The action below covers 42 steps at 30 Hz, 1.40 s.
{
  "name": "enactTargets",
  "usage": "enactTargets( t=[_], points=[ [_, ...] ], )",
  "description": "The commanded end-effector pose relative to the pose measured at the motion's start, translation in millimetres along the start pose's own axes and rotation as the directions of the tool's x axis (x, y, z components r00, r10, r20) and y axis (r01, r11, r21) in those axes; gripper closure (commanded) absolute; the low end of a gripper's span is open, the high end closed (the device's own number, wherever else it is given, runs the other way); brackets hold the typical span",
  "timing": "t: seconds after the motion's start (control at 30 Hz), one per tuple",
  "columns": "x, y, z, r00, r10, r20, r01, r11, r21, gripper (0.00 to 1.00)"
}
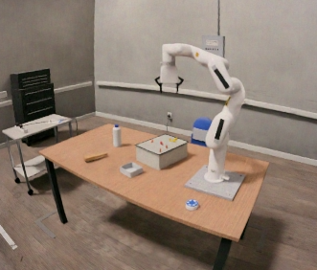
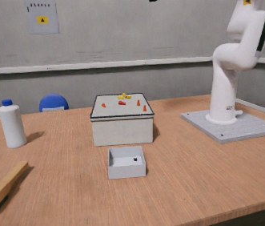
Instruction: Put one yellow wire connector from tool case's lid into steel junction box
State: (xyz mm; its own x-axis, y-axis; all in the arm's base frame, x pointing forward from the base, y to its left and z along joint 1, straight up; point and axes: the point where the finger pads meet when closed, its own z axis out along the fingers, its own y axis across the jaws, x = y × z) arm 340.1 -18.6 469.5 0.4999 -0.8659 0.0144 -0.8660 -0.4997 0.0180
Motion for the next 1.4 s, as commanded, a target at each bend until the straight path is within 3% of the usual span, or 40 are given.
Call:
enactTargets(
  t=[0.0,0.4,0.83,1.13,1.37],
  points=[
    [-2.5,-4.2,-7.6,0.999,-0.03,0.011,0.03,0.999,0.018,0.0],
    [-2.7,-5.4,-3.0,0.999,-0.035,0.011,0.034,0.999,0.02,0.0],
    [-3.5,-8.9,64.1,0.999,-0.039,0.008,0.039,0.999,0.029,0.0],
    [-5.4,-7.7,89.8,0.999,-0.041,0.006,0.04,0.999,0.032,0.0],
    [-5.5,-7.6,91.9,0.999,-0.041,0.006,0.04,0.999,0.032,0.0]
  ],
)
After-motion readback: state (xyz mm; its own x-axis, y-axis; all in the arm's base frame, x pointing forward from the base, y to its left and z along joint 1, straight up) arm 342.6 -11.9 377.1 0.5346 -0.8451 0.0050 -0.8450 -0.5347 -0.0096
